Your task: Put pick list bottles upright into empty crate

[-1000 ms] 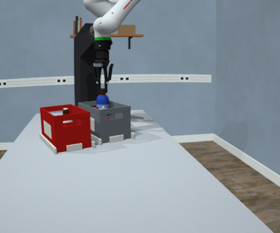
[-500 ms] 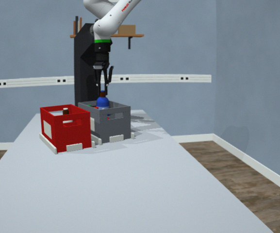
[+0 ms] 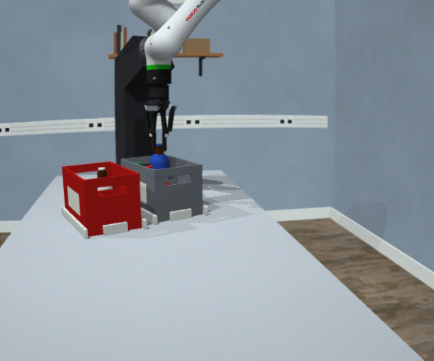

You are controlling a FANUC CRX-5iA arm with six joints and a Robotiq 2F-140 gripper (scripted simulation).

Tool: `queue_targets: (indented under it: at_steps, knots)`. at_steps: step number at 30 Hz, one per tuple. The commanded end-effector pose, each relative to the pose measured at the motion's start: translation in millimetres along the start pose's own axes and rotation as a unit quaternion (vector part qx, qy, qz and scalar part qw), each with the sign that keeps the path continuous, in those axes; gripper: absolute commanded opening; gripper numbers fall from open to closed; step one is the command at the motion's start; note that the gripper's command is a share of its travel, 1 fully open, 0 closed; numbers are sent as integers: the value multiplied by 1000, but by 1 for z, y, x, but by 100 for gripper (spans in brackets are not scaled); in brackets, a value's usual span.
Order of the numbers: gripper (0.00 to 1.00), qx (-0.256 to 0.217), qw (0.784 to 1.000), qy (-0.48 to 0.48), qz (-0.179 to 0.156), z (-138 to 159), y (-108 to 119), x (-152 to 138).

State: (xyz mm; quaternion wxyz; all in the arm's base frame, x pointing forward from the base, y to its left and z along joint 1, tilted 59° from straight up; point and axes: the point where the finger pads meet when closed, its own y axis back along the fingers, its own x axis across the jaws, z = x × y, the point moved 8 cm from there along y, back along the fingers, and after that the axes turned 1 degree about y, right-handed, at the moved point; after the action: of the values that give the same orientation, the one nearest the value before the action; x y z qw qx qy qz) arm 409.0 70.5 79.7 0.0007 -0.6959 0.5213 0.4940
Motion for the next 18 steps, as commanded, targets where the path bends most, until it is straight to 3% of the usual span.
queue_targets:
  at_steps: [1,18]
  knots:
    - [10,0,1000,0,0,0,-3,0]
    - [10,0,1000,0,0,0,-18,0]
